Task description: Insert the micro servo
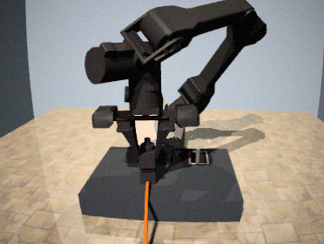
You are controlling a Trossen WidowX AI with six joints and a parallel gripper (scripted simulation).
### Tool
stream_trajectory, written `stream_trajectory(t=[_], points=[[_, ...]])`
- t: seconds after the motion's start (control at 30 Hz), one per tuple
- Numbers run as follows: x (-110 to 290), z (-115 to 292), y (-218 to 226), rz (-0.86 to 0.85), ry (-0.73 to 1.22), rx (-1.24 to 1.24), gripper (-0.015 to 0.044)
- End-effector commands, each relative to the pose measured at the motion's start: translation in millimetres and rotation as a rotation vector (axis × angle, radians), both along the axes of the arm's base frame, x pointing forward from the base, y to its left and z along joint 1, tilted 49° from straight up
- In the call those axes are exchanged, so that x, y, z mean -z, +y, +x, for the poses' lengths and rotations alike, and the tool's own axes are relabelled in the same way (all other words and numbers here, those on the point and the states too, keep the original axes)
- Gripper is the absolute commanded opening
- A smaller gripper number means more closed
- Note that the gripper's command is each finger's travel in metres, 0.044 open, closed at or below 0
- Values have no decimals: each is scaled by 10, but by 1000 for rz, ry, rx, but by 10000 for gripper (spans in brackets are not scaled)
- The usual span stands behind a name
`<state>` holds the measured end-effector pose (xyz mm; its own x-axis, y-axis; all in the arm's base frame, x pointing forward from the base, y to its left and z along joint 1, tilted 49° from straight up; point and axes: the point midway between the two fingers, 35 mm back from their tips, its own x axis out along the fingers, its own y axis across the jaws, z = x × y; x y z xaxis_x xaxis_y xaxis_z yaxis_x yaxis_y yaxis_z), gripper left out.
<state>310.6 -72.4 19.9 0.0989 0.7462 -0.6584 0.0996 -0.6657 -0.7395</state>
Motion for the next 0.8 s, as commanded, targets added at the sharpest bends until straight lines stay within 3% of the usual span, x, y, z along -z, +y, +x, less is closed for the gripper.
stream_trajectory(t=[0.0,0.07,0.27,0.77], points=[[-20,4,-18,1,0,4,32],[-53,1,-58,0,0,5,0],[-226,-40,-200,0,1,4,0],[-222,-196,-182,0,2,4,0]])
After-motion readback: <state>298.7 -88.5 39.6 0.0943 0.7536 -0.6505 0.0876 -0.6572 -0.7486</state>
